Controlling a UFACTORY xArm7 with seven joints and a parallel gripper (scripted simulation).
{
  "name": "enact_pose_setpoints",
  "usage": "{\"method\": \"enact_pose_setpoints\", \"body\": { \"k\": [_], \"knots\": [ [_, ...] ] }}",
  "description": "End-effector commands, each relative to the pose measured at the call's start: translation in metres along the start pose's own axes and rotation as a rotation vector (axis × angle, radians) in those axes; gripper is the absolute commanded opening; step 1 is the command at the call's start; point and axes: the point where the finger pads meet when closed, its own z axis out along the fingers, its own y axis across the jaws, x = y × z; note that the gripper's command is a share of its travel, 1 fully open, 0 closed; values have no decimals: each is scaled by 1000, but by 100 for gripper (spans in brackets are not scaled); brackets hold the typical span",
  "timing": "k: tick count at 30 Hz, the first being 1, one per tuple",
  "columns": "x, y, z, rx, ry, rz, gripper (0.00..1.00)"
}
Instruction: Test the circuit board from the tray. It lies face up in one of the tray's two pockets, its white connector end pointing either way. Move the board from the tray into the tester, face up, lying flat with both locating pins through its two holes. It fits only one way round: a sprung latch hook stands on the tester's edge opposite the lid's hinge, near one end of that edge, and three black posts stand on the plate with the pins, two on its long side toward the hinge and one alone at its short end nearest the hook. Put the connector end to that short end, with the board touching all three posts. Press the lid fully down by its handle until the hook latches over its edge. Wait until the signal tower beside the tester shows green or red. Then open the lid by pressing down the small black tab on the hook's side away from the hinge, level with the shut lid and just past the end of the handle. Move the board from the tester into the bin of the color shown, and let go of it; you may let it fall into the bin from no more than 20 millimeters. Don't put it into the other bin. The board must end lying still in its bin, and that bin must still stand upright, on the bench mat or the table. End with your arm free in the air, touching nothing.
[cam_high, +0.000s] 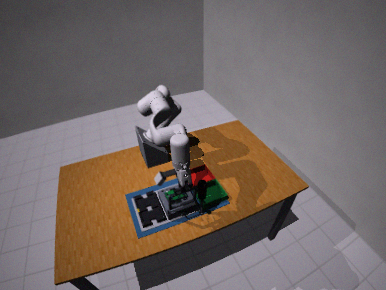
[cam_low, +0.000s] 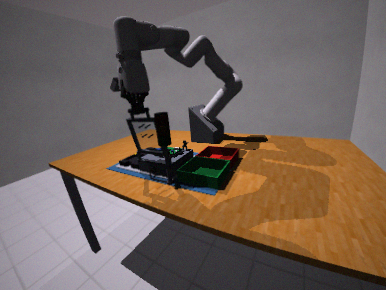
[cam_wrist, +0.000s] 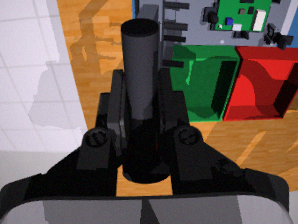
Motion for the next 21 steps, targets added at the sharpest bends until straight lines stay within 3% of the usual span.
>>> {"method": "enact_pose_setpoints", "body": {
  "k": [1, 21],
  "knots": [
    [0, 4, -3, 4, 1, 1, 0],
    [0, 30, -6, 4, 1, 1, 0]
  ]
}}
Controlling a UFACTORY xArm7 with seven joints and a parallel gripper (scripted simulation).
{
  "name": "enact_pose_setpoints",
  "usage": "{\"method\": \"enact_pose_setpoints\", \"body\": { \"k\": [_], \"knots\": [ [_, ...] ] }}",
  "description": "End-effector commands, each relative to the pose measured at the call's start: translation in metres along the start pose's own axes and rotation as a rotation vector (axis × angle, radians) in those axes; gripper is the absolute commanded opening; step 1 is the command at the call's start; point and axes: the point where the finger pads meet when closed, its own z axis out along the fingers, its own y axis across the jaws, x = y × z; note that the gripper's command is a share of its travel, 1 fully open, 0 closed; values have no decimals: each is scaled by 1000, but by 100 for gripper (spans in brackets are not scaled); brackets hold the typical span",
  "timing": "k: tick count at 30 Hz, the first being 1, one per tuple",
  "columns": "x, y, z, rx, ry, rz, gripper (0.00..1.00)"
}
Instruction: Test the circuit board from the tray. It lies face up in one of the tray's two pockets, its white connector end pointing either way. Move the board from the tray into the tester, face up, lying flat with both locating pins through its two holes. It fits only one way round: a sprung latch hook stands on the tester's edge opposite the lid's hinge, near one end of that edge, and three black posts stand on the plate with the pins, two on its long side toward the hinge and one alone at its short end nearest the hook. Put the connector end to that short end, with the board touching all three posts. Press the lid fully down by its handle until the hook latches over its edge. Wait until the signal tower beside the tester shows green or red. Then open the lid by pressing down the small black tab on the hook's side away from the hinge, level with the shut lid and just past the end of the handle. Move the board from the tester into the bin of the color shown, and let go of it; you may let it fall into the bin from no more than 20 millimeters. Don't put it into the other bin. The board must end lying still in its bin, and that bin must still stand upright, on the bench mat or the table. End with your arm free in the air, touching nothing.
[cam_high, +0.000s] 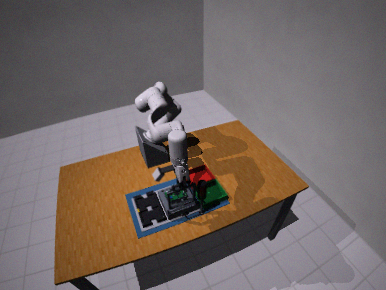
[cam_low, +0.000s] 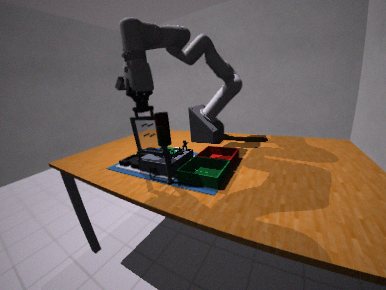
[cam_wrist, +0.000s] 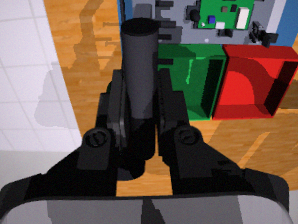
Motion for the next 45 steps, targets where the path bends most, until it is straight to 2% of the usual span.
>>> {"method": "enact_pose_setpoints", "body": {
  "k": [1, 25, 45],
  "knots": [
    [0, 9, -2, 3, 1, 1, 0],
    [0, 55, 3, 3, 1, 1, 0],
    [0, 105, 23, 3, 2, 1, 0]
  ]
}}
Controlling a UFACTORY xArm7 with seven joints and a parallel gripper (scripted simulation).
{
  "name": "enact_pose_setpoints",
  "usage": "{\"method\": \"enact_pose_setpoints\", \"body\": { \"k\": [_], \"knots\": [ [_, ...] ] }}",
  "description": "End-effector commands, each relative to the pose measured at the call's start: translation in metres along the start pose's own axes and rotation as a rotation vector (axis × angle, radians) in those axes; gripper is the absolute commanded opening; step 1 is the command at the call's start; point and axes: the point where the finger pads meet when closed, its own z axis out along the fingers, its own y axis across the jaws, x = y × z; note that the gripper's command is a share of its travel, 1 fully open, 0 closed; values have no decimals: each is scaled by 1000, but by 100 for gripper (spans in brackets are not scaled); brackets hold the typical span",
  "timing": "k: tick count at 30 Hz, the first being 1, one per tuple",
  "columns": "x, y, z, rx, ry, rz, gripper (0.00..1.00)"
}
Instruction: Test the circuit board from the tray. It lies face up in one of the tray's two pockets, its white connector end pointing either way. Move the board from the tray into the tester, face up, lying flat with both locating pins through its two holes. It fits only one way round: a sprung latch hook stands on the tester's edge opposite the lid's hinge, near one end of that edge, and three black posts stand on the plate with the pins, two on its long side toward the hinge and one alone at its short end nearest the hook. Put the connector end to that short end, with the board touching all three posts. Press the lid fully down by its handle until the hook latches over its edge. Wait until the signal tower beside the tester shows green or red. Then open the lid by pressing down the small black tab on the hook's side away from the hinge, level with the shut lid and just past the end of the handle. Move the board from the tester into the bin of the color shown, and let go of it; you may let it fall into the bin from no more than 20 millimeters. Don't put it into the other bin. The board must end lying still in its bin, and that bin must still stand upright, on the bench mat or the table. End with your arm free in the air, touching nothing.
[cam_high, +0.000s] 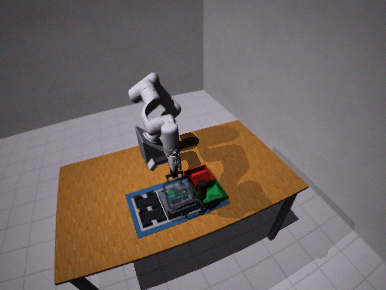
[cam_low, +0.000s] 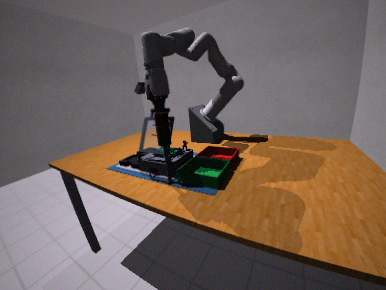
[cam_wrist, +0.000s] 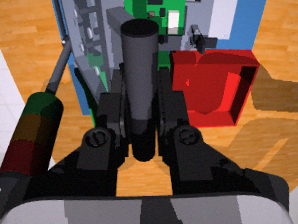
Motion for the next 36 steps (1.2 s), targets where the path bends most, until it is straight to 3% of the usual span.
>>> {"method": "enact_pose_setpoints", "body": {
  "k": [1, 14, 28, 30, 36],
  "knots": [
    [0, 12, 5, 6, 2, 1, 0],
    [0, 41, 27, 6, 2, 0, 0],
    [1, 73, 67, 6, 2, 1, 0],
    [1, 73, 67, 6, 2, 1, 0],
    [0, 85, 88, 6, 2, 0, 0]
  ]
}}
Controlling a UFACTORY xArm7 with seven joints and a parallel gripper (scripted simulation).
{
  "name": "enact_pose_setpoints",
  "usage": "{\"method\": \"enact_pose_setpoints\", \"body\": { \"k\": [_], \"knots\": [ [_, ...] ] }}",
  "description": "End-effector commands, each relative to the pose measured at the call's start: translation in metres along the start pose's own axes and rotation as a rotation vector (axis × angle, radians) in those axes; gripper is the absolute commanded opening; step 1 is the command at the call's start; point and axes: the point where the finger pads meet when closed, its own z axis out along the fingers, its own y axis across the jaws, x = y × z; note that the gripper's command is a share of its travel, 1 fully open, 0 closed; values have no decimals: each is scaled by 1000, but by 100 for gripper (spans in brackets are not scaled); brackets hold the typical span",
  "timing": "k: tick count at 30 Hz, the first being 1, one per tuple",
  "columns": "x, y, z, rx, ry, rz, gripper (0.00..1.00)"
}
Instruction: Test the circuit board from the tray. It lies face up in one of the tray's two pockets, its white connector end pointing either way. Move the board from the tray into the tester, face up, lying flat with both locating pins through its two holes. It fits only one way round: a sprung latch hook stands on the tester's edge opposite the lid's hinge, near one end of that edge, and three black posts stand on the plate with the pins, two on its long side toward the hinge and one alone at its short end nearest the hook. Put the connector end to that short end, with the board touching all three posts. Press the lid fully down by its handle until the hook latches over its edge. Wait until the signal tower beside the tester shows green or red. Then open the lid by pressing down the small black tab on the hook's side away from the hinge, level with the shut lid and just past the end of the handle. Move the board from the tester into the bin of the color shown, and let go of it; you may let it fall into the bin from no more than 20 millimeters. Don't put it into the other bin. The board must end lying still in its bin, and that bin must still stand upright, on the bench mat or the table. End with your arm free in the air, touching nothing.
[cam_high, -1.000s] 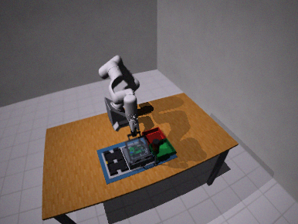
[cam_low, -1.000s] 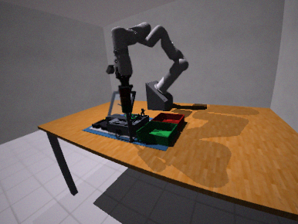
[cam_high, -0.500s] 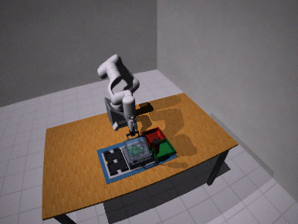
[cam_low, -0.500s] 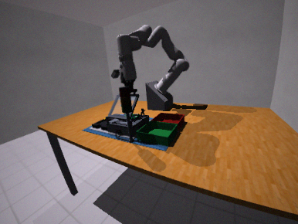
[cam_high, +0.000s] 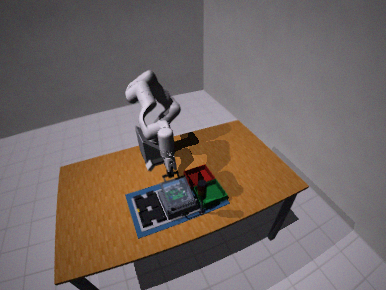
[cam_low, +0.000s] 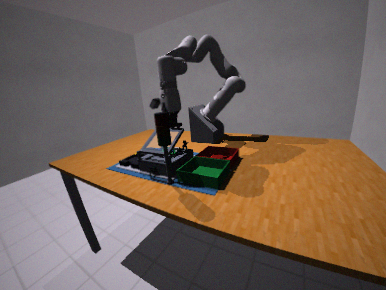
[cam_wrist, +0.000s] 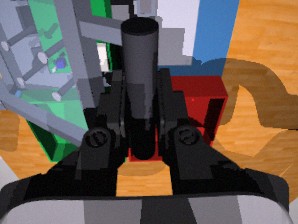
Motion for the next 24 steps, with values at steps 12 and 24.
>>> {"method": "enact_pose_setpoints", "body": {
  "k": [12, 24],
  "knots": [
    [1, 17, 46, 3, 2, 0, 0],
    [1, 21, 73, 3, 2, 0, 0]
  ]
}}
